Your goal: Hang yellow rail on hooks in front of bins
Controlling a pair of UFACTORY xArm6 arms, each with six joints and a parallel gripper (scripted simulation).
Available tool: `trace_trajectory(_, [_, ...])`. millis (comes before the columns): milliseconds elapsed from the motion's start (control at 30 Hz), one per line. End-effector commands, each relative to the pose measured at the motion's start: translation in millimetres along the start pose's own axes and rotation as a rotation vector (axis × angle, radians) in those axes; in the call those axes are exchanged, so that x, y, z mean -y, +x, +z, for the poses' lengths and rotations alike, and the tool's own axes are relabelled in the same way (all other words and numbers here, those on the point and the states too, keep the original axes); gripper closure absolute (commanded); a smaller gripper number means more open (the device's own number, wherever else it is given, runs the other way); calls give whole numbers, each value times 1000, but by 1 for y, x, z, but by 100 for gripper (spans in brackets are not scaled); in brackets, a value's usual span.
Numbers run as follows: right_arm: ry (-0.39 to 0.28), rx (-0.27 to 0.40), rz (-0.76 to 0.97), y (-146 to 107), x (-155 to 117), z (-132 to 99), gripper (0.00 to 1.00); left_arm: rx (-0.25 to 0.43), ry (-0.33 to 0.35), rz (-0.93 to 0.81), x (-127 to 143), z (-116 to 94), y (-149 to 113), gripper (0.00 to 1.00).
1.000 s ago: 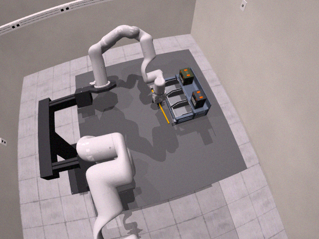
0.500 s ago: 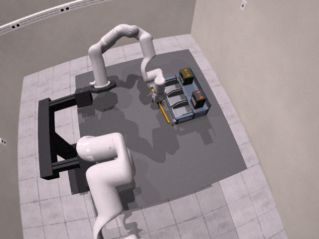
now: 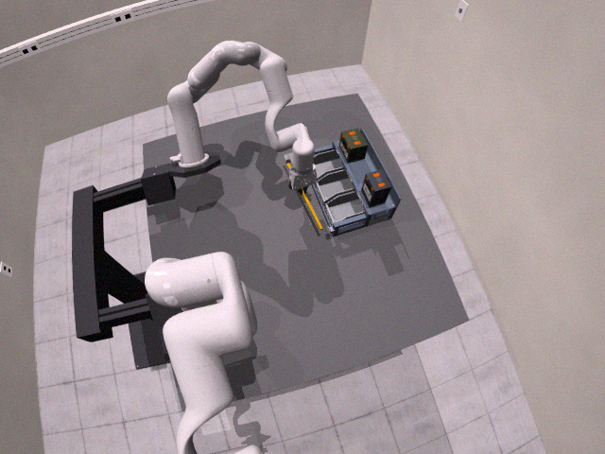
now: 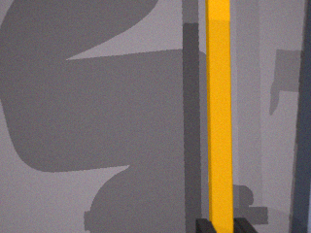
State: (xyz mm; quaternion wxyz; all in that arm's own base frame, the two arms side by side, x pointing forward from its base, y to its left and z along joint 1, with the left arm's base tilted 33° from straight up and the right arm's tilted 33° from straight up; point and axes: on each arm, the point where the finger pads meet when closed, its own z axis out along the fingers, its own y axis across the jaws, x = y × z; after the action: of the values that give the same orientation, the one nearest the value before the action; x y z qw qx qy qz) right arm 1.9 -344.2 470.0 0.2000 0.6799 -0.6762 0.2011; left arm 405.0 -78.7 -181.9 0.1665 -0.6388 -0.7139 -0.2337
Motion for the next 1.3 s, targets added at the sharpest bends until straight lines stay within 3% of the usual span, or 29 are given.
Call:
trace_trajectory(0, [0,-4,0,1,0,-1,0,1,-1,0,-1,-13,0,100])
trace_trajectory(433, [0,-4,0,1,0,-1,0,1,-1,0,-1,-50,0,100])
trace_trajectory(1267, [0,-4,0,1,0,-1,0,1,-1,0,-1,-62,0,100])
